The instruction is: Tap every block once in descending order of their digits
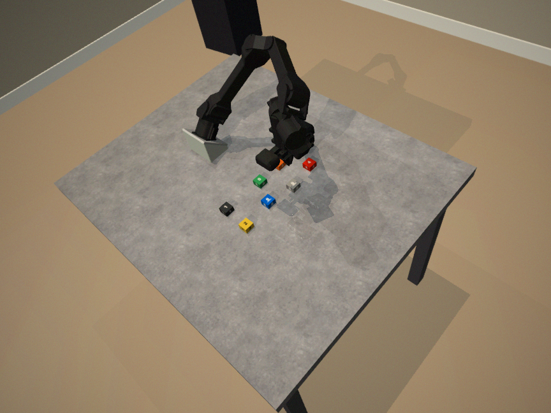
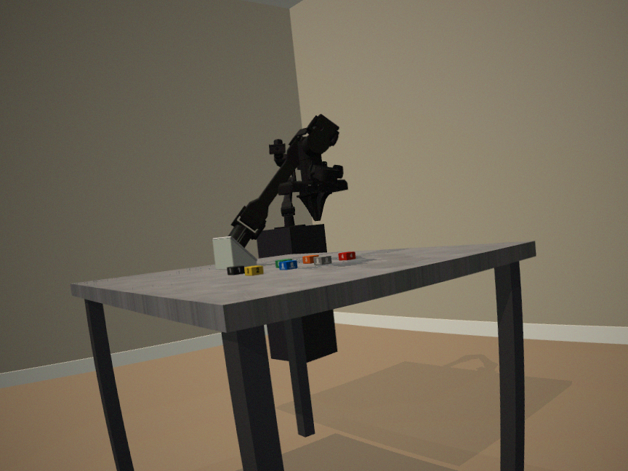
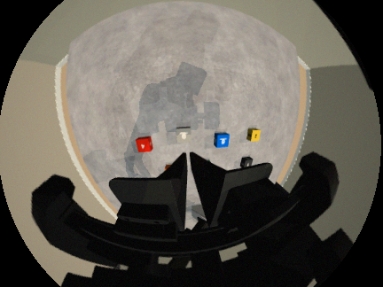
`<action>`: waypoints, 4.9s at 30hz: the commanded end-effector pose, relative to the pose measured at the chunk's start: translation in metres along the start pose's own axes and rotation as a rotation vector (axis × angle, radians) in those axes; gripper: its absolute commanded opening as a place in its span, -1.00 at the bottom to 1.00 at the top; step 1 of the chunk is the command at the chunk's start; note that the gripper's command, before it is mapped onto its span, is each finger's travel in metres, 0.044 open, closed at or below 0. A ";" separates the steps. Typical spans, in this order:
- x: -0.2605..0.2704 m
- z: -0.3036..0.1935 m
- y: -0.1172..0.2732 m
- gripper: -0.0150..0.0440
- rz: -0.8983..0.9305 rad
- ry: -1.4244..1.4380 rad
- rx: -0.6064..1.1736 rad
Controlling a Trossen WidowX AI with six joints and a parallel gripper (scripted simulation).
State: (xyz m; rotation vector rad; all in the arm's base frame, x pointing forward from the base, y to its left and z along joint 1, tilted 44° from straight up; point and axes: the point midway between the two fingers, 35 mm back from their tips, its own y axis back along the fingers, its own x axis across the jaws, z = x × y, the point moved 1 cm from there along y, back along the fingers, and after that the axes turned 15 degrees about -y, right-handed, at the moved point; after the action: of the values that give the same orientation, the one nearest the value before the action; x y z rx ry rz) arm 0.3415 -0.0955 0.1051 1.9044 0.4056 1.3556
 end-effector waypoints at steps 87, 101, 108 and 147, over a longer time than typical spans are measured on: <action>0.086 -0.046 0.016 -0.42 0.001 0.004 0.012; 0.087 -0.047 -0.064 -0.42 0.005 0.005 0.011; 0.087 -0.047 -0.071 -0.42 0.005 0.005 0.011; 0.086 -0.046 0.016 -0.42 0.001 0.004 0.012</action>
State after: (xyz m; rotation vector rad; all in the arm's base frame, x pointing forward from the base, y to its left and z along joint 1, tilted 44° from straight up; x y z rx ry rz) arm 0.3353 -0.0293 0.1740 1.9037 0.3973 1.3590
